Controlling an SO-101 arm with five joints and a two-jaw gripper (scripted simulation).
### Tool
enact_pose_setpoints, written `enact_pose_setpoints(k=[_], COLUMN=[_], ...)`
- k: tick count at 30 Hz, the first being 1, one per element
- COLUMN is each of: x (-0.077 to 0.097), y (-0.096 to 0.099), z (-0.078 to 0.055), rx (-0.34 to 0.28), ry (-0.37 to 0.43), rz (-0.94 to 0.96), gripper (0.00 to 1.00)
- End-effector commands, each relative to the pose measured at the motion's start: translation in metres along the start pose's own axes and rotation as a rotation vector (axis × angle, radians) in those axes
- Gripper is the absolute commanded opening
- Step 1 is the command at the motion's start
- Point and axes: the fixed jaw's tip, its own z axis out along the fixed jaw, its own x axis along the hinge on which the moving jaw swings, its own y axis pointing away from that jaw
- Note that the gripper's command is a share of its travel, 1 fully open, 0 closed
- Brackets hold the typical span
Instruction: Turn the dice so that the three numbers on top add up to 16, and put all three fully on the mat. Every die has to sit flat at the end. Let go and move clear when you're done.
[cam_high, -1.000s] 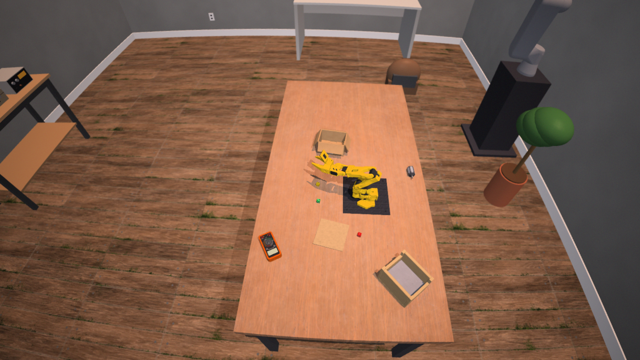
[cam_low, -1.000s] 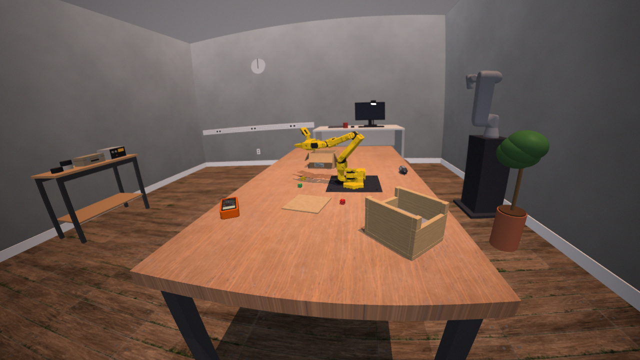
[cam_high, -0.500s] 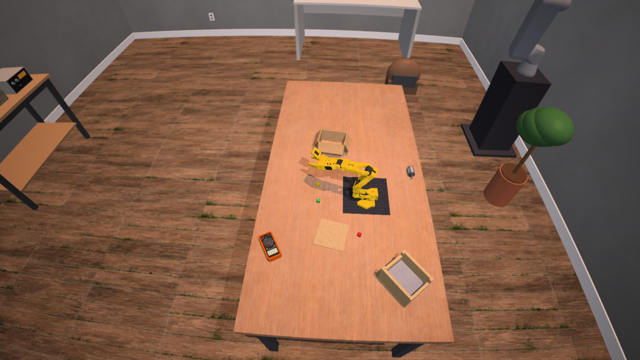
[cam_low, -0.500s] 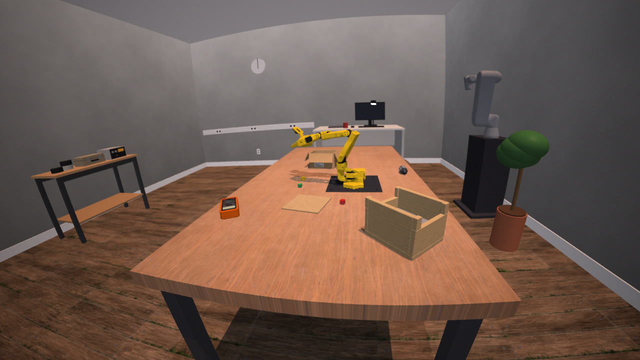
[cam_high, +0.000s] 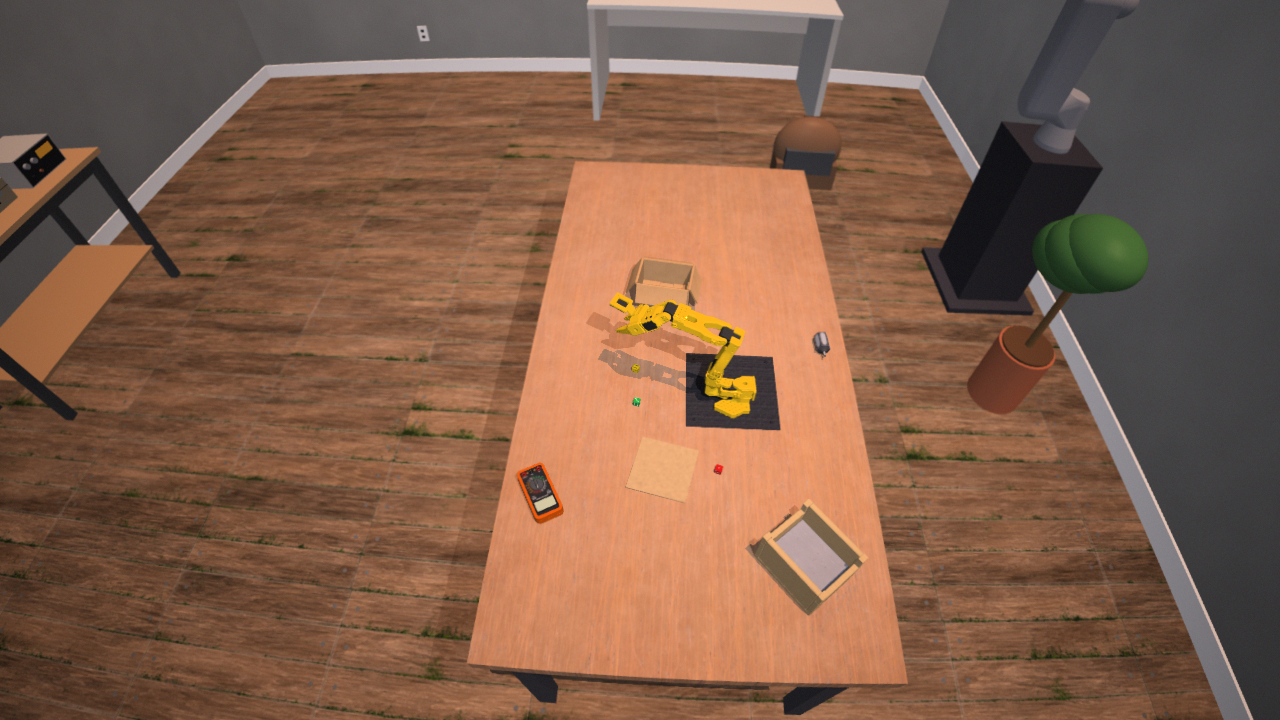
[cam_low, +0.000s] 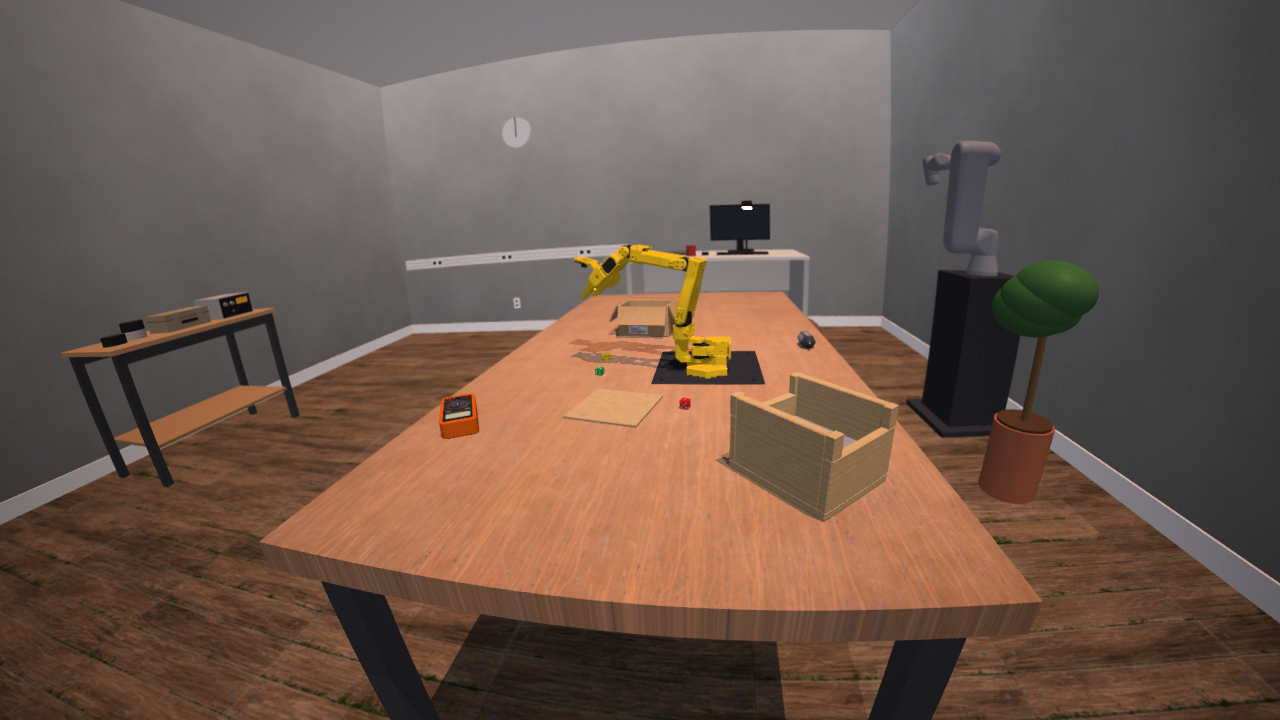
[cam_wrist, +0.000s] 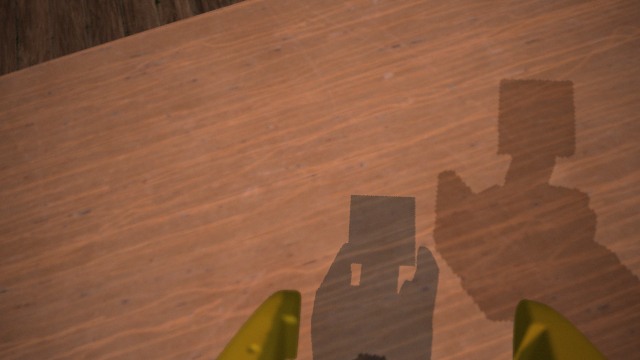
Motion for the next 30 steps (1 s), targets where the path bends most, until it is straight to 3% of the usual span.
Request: enact_pose_setpoints(k=[1, 11, 30], x=[0.005, 0.016, 0.022], y=[0.003, 0.003, 0.004], z=[-0.004, -0.015, -0.021], rx=[0.003, 0.016, 0.022], ry=[0.136, 0.316, 0.385], rz=[0.008, 0.02, 0.024], gripper=[0.25, 0.25, 0.25])
